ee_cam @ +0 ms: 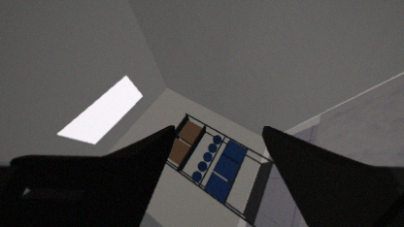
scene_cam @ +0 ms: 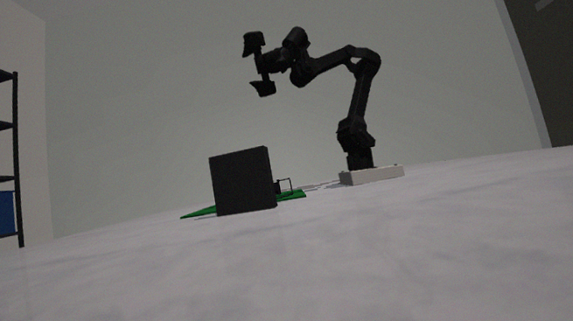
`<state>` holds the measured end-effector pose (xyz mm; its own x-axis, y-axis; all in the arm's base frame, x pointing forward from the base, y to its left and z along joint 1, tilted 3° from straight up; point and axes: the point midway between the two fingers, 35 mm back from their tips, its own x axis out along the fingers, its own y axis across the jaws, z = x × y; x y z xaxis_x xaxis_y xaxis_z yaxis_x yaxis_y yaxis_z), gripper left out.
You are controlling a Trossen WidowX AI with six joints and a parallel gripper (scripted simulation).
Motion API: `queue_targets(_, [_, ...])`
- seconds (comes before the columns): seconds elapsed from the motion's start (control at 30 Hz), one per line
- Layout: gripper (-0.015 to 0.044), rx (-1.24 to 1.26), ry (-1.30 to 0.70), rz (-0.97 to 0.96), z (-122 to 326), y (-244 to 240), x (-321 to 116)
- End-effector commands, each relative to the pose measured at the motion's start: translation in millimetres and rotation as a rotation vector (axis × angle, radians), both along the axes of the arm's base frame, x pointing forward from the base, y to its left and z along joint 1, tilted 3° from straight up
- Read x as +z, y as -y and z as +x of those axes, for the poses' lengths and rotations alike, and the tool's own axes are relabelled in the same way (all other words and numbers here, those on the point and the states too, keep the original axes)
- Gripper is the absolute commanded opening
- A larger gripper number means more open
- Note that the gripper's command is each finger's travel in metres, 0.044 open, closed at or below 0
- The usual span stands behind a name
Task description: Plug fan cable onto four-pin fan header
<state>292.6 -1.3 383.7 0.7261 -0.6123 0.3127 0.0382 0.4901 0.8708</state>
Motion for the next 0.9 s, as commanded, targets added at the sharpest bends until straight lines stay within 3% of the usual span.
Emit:
queue_targets(0.0, [0.0426, 0.0, 0.0, 0.0, 0.0, 0.0, 0.0])
queue_targets(0.13, [0.044, 0.01, -0.118, -0.109, 20.3, -6.2, -4.0])
queue_targets(0.3, [0.044, 0.09, -0.549, -0.427, 81.2, -17.3, -41.3])
queue_targets(0.47, [0.044, 0.251, -0.999, -0.64, 112.9, -12.7, -104.4])
queue_targets(0.87, [0.044, 0.695, -1.678, -0.7, 78.3, 8.8, -203.5])
